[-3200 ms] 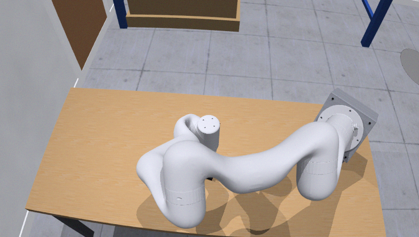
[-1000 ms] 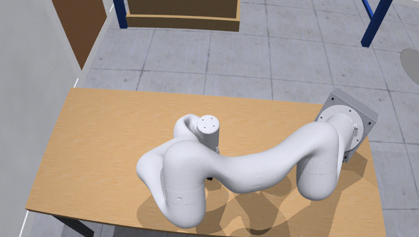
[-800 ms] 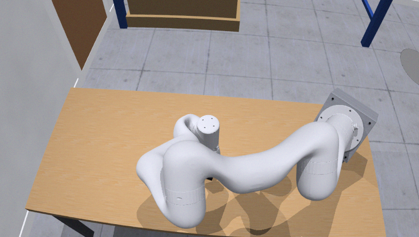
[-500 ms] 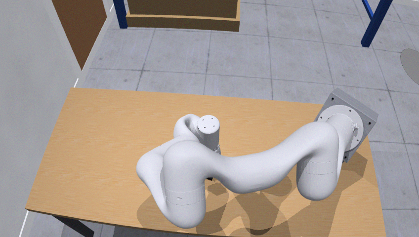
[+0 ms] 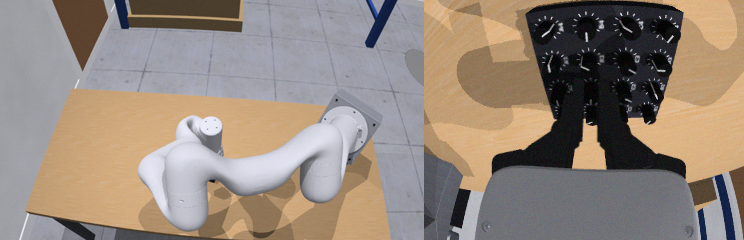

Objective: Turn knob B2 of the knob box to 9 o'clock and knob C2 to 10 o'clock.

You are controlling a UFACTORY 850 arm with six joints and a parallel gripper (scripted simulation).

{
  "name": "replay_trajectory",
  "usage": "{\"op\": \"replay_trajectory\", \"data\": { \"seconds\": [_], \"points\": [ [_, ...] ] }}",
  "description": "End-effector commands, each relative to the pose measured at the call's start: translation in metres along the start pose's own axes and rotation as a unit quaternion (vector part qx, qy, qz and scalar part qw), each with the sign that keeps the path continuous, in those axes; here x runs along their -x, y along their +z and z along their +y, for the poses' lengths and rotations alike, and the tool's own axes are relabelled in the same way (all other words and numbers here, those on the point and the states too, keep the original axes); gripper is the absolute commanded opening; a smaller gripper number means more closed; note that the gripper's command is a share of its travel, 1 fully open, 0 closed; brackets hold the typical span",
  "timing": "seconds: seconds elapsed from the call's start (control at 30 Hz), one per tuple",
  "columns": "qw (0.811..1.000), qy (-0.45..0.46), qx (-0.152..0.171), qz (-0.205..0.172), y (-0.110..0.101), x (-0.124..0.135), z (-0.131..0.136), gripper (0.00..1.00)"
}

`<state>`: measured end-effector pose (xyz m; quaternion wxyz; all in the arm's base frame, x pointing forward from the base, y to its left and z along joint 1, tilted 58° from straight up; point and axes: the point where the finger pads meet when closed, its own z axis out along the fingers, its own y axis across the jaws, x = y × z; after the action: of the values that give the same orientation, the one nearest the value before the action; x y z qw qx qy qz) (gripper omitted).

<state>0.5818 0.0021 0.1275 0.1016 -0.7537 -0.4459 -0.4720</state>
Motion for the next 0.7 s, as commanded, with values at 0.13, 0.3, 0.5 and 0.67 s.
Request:
{"op": "replay_trajectory", "data": {
  "seconds": [0.13,0.3,0.5,0.67],
  "points": [
    [1.0,-0.018,0.001,0.0,-0.0003,0.0,0.0004,0.08],
    [1.0,-0.021,0.001,0.0,-0.0003,0.0,0.0004,0.08],
    [1.0,-0.021,0.001,0.0,-0.0003,0.0,0.0004,0.08],
    [1.0,-0.021,0.001,0.0,-0.0003,0.0,0.0004,0.08]
  ]
}}
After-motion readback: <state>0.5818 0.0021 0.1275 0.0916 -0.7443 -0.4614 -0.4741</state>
